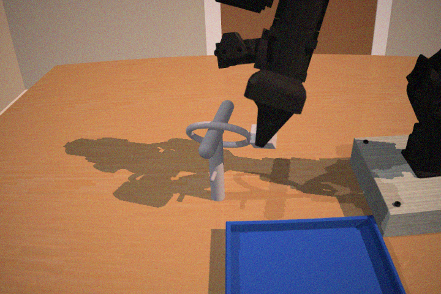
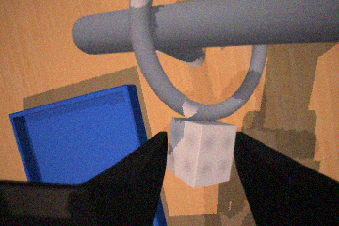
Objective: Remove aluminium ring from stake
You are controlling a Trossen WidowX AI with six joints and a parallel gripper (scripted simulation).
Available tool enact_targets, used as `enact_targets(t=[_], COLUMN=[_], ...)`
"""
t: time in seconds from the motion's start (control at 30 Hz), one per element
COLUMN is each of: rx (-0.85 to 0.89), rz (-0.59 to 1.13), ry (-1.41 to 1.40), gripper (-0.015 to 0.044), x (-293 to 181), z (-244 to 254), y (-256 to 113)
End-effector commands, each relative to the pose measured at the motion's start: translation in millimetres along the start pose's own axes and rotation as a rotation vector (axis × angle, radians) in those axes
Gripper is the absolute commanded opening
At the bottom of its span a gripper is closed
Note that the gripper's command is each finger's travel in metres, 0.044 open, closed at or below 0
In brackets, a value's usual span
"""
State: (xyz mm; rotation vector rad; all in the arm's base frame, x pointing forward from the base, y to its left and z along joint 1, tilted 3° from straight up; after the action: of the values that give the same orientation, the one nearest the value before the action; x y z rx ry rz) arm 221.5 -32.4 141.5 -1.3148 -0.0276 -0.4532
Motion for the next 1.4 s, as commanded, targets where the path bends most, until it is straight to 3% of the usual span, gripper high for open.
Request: enact_targets(t=[0.0, 1.37], rx=[0.042, 0.108], rz=[-0.001, -0.015], ry=[0.010, 0.025], gripper=[0.0000, 0.0000], x=[0, 3], z=[-9, -38], y=[1, -16])
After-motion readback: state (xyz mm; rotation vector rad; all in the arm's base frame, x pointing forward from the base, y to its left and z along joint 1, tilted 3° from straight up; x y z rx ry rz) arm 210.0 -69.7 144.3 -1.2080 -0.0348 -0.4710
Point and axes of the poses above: the point midway between the two fingers, 35 mm back from their tips, its own y axis out along the fingers, its own z axis across the jaws, x = y × z, the point moved 6 cm from there along -y, back along the fingers, and after that the axes turned 2 degrees about y, right-handed, at the moved point
